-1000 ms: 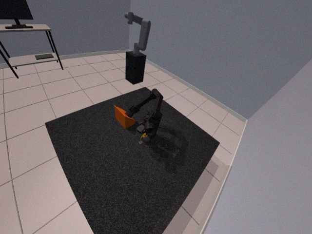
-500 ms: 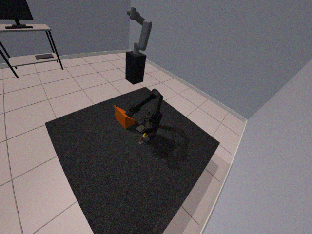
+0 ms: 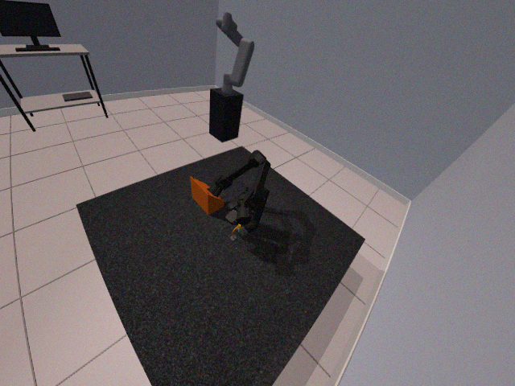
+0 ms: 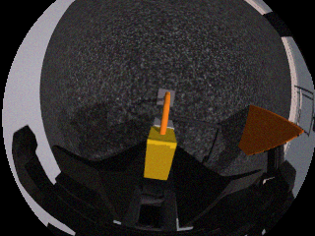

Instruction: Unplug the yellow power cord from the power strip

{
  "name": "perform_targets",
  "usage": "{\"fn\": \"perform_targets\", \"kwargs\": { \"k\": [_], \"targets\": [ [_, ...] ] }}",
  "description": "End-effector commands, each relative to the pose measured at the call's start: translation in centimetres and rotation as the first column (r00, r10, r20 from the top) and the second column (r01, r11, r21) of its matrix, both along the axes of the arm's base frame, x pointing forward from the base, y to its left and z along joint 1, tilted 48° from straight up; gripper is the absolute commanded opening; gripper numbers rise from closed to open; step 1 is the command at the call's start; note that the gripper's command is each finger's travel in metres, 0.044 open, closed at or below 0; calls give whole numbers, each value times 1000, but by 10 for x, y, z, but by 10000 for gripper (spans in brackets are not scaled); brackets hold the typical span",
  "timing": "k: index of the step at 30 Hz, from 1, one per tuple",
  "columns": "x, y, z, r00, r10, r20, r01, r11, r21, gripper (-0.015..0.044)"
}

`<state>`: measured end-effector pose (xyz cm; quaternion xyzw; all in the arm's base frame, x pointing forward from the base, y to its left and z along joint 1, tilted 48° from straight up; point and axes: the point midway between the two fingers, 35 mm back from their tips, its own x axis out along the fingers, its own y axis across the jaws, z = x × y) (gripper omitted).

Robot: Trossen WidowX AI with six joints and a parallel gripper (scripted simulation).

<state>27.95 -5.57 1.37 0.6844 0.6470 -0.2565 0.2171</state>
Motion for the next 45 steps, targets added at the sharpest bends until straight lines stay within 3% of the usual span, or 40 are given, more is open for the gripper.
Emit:
{"fn": "perform_targets", "kwargs": {
  "k": [1, 20, 21, 26, 45],
  "targets": [
    [-1, -26, -16, 1000, -10, -3, 10, 998, -60, 0],
    [-5, -50, -35, 1000, -11, -5, 11, 998, -59, 0],
    [-2, -29, -25, 1000, 26, 5, -26, 998, -50, 26],
    [-2, -29, -25, 1000, 26, 5, -26, 998, -50, 157],
    [-2, -36, -17, 1000, -12, -7, 11, 998, -55, 160]
  ]
}}
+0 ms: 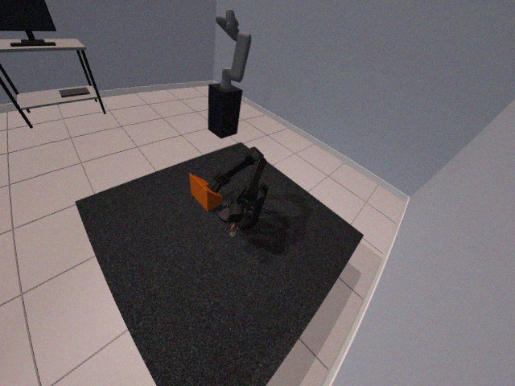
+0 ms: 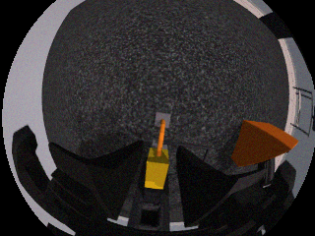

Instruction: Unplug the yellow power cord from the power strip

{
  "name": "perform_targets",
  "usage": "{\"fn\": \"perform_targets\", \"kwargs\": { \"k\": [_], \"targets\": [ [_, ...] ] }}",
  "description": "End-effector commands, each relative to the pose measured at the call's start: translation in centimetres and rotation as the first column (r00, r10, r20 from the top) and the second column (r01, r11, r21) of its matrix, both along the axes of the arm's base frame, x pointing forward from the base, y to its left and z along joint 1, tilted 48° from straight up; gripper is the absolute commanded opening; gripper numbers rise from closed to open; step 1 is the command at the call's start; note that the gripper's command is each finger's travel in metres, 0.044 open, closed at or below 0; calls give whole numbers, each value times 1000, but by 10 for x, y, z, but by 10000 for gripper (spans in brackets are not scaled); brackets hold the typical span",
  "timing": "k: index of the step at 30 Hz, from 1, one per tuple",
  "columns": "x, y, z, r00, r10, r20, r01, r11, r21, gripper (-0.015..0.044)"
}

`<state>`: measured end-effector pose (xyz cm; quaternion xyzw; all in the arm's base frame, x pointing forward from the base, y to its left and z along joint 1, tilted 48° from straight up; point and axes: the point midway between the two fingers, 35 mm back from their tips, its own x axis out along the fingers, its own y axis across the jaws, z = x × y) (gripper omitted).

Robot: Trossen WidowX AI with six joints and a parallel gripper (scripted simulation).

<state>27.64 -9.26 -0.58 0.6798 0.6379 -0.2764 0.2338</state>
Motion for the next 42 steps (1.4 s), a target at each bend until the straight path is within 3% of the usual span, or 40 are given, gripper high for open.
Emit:
{"fn": "perform_targets", "kwargs": {
  "k": [1, 26, 42],
  "targets": [
    [1, 2, 3, 1000, -5, -3, 5, 1000, 0, 160],
    [1, 28, 32, 1000, -5, -4, 5, 1000, 3, 160],
    [2, 37, 25, 1000, -5, -3, 5, 1000, 3, 160]
  ]
}}
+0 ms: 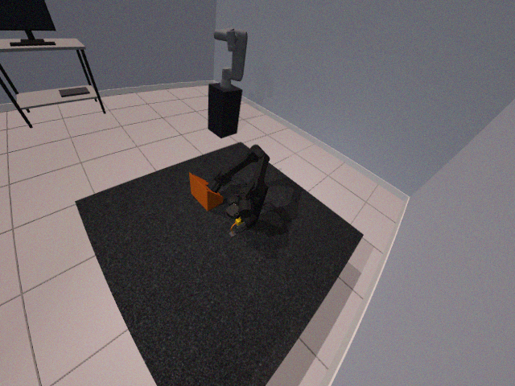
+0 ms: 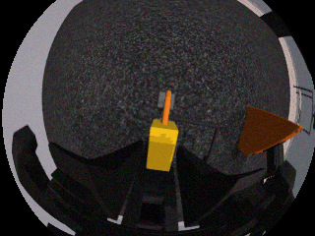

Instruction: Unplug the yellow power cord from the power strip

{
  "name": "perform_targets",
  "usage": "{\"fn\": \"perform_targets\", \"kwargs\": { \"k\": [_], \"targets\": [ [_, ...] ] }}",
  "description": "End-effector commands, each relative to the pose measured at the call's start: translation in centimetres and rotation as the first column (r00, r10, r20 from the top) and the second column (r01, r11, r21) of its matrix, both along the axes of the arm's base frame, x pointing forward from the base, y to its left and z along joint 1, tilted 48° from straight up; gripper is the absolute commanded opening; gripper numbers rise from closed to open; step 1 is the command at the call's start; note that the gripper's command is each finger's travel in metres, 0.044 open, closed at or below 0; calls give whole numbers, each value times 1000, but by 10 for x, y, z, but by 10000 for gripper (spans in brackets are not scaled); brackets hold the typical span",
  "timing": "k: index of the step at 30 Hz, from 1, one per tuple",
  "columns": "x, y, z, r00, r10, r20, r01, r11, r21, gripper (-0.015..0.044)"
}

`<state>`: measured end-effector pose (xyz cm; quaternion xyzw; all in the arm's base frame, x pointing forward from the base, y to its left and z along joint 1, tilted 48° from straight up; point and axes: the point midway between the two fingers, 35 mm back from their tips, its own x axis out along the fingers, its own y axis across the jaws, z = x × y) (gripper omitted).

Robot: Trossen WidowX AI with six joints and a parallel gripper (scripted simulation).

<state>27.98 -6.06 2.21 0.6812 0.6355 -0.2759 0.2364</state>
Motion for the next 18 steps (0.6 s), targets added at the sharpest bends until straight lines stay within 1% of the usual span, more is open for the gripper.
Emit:
{"fn": "perform_targets", "kwargs": {
  "k": [1, 5, 9, 18],
  "targets": [
    [-2, 5, -3, 1000, -1, -9, 1, 1000, 7, 160],
    [-2, 5, -3, 1000, -1, -9, 1, 1000, 7, 160],
    [0, 3, -2, 1000, 3, -2, -3, 1000, 1, 55],
    [0, 3, -2, 1000, 3, -2, -3, 1000, 1, 0]
  ]
}}
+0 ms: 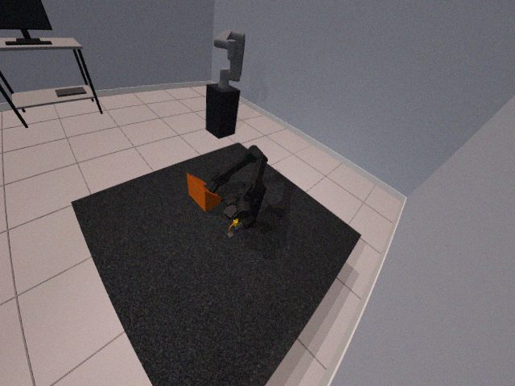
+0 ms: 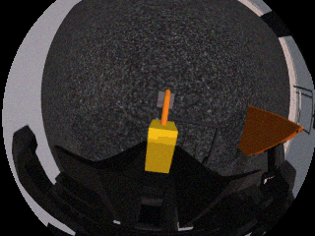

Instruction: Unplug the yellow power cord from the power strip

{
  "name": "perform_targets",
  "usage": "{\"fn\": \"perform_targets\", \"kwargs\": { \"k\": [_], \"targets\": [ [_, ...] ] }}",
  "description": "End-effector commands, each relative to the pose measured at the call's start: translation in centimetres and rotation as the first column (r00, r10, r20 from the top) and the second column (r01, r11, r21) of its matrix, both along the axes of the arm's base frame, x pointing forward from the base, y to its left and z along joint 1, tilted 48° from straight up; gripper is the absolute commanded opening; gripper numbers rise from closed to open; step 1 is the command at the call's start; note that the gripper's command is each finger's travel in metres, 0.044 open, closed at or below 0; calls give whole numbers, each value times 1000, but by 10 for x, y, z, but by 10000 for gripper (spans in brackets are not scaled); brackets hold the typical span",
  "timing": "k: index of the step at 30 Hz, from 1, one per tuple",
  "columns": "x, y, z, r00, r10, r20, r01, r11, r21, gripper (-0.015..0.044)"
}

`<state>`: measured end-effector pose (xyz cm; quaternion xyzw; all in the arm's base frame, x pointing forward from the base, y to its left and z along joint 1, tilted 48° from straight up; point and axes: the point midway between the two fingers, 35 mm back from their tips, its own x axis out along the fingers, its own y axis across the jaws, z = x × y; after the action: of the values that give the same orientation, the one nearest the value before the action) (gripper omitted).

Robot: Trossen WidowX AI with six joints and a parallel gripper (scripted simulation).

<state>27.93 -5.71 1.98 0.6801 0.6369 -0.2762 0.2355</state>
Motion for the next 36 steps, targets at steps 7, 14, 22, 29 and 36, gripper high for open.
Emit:
{"fn": "perform_targets", "kwargs": {
  "k": [7, 14, 22, 29, 36],
  "targets": [
    [0, -6, -6, 1000, -1, 0, 1, 1000, -1, 0],
    [0, -15, -14, 1000, -2, -1, 2, 1000, -2, 0],
    [0, -25, -22, 1000, -3, -2, 3, 1000, -2, 0],
    [-1, -34, -29, 1000, -3, -3, 3, 1000, -2, 0],
    [-3, -39, -35, 1000, -4, -4, 4, 1000, -2, 26]
  ]
}}
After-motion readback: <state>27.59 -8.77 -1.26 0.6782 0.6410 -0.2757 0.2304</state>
